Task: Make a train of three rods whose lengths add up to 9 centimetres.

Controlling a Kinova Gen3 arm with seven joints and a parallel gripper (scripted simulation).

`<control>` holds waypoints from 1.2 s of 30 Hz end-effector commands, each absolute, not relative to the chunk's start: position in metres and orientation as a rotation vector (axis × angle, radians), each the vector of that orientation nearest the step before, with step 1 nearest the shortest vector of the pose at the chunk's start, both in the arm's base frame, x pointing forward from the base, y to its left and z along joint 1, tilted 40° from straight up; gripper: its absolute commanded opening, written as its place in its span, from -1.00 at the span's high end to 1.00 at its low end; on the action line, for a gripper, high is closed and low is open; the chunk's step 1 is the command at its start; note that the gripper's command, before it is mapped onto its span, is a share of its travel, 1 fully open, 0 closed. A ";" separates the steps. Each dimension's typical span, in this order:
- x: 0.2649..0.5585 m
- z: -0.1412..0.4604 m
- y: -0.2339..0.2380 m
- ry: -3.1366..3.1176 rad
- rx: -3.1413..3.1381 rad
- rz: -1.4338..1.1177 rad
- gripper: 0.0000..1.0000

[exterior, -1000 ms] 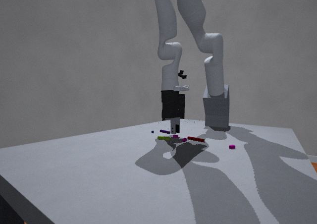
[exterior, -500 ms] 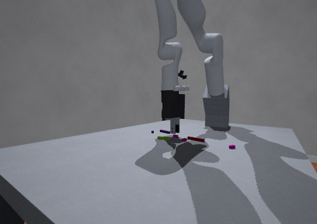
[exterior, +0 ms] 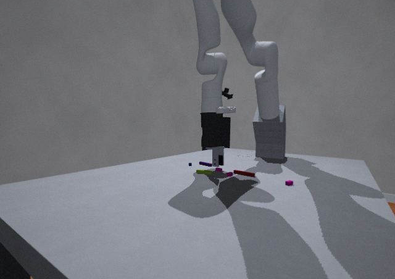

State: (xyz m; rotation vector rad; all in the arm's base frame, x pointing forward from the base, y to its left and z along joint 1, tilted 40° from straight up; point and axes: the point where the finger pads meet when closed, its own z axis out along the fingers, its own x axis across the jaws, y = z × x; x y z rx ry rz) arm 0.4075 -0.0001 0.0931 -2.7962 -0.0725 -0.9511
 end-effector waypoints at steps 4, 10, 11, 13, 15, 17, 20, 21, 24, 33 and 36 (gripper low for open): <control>0.408 0.093 0.000 -0.072 -2.796 -0.952 -0.07; 0.408 0.093 0.000 -0.072 -2.796 -0.952 -0.07; 0.408 0.093 0.000 -0.072 -2.796 -0.952 -0.07; 0.408 0.093 0.000 -0.072 -2.796 -0.952 -0.07; 0.408 0.093 0.000 -0.072 -2.796 -0.952 -0.07; 0.408 0.093 0.000 -0.072 -2.796 -0.952 -0.07; 0.408 0.093 0.000 -0.072 -2.796 -0.952 -0.07; 0.408 0.093 0.000 -0.072 -2.796 -0.952 -0.07; 0.408 0.093 0.000 -0.072 -2.796 -0.952 -0.07; 0.413 0.086 0.001 -0.071 -2.797 -0.954 -0.07; 0.414 0.086 0.002 -0.068 -2.800 -0.963 -0.07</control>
